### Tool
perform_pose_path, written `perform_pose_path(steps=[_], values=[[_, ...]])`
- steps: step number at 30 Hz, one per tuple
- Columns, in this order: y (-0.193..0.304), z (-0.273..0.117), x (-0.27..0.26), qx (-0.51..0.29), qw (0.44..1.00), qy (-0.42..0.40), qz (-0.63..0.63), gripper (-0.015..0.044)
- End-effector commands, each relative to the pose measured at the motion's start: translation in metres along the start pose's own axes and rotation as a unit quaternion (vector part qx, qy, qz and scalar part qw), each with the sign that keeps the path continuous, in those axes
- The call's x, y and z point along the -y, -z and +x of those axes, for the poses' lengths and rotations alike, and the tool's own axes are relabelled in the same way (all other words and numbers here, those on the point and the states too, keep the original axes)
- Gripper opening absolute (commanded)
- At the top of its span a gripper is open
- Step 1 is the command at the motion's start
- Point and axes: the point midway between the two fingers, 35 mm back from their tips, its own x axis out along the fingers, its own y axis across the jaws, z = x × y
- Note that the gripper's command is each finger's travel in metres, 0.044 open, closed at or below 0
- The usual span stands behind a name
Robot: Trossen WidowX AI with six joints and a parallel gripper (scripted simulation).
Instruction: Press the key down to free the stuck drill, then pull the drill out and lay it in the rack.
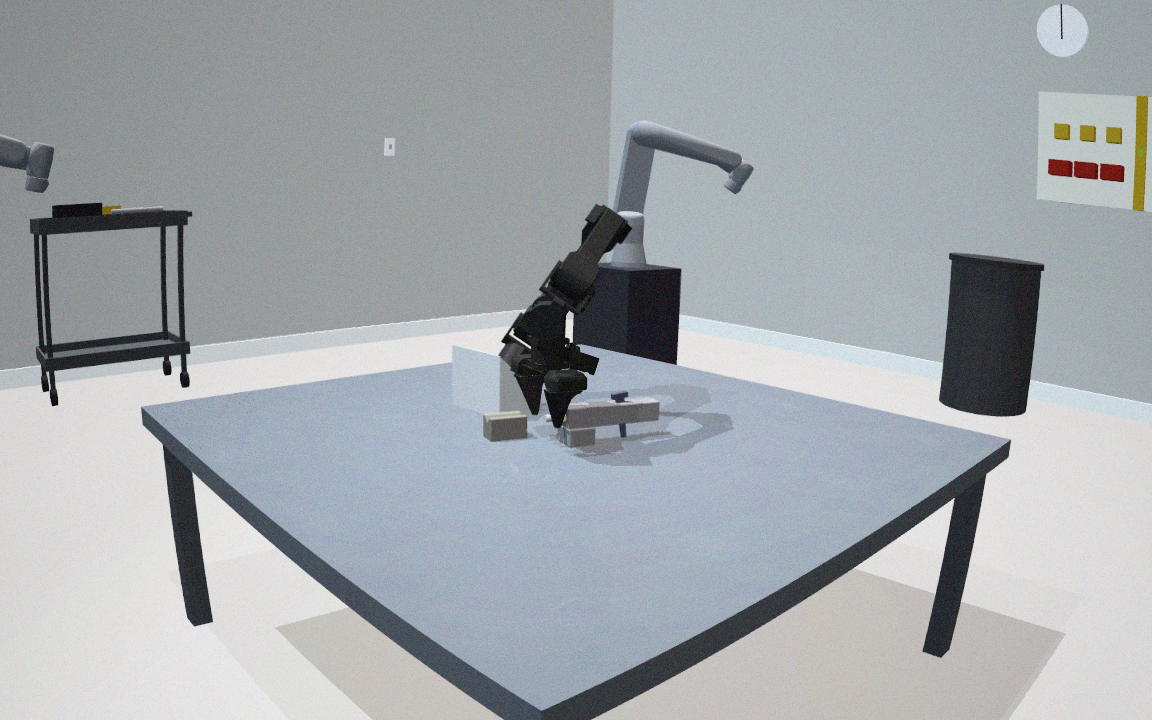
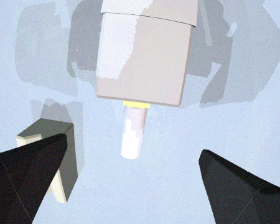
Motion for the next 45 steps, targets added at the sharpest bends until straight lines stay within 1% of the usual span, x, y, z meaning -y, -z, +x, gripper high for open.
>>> perform_pose_path(steps=[1, 19, 35, 38, 45], values=[[-0.003, 0.007, -0.001, 0.002, 1.000, -0.002, 0.001, 0.0440], [-0.010, 0.031, -0.003, 0.004, 1.000, -0.003, 0.001, 0.0440], [-0.009, 0.028, -0.002, 0.002, 1.000, -0.001, -0.001, 0.0020], [-0.009, 0.028, -0.002, 0.002, 1.000, -0.001, -0.001, 0.0000], [-0.005, 0.028, -0.002, 0.003, 1.000, -0.003, 0.001, 0.0000]])
